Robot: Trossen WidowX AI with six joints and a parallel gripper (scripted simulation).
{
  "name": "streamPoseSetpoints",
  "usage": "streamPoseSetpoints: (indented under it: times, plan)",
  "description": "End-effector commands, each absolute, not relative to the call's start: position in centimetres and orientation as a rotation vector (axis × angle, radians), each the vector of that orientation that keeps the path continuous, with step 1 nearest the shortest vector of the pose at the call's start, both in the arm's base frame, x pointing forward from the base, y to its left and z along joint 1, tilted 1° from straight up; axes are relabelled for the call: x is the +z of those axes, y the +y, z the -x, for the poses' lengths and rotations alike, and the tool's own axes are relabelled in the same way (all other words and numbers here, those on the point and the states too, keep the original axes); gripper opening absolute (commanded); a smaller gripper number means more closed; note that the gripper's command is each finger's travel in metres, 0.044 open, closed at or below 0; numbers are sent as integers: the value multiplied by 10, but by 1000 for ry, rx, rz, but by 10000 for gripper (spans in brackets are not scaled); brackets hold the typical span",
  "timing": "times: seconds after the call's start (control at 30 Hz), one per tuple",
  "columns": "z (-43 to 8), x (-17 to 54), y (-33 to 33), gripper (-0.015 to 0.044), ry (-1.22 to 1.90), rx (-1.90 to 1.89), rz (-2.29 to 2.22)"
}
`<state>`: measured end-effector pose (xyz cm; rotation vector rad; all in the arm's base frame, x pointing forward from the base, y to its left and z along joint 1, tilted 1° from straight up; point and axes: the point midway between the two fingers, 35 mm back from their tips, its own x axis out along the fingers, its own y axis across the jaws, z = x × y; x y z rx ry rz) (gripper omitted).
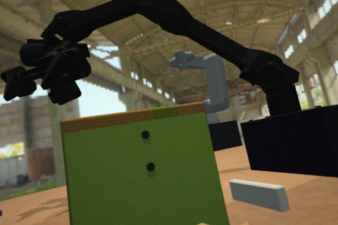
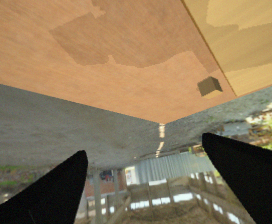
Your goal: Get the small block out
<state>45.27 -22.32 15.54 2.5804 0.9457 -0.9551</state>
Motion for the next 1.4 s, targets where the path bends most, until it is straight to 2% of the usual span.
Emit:
streamPoseSetpoints:
  times: [0.0,0.27,0.57,0.97,1.37]
  plan:
    - [-453,155,-221,400,952,-951,-2561]
    - [-442,129,-147,400,1213,-686,-1687]
    - [-402,105,-76,400,1468,-215,-595]
    - [-351,92,-34,400,1582,340,419]
    - [-304,90,-15,400,1555,905,1292]
